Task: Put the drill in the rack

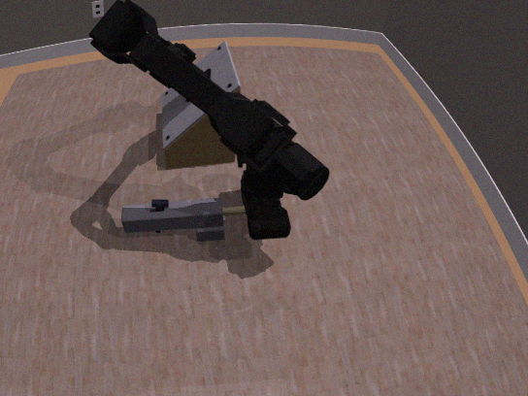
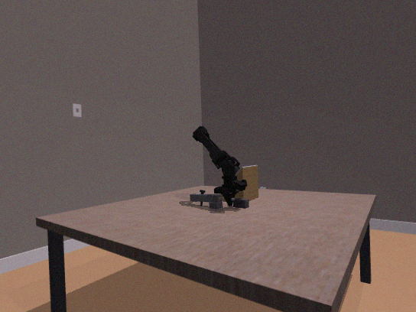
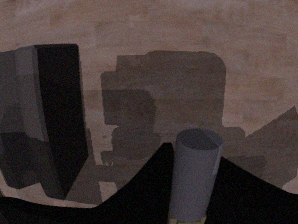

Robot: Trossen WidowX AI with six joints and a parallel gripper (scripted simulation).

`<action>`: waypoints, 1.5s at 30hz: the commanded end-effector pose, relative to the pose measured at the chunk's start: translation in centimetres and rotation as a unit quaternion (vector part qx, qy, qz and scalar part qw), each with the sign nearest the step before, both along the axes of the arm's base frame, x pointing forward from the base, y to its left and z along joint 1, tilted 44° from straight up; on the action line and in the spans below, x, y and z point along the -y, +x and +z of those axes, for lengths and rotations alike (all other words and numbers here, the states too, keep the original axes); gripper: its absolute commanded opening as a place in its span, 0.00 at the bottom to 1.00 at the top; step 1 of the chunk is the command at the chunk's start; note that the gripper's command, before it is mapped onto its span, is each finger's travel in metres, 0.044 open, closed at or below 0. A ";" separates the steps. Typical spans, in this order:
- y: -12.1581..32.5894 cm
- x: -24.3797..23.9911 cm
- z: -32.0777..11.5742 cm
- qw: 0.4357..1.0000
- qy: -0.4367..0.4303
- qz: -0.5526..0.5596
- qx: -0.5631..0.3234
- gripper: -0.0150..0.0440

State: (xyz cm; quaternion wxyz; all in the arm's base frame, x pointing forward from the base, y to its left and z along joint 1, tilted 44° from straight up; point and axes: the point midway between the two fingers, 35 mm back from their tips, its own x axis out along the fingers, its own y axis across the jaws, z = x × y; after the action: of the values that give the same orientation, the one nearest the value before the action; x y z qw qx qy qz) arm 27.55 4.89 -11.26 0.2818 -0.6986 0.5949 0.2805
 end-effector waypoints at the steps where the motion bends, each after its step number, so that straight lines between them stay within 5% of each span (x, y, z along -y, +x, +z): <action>1: 0.0 -0.6 -0.4 1.000 0.001 0.000 0.000 0.25; 45: -0.4 -4.8 -3.2 1.000 0.003 0.000 0.001 0.25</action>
State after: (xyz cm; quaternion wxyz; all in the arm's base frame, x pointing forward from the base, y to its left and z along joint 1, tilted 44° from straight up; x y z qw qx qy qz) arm 27.15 9.52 -14.63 0.2820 -0.6988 0.5938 0.2820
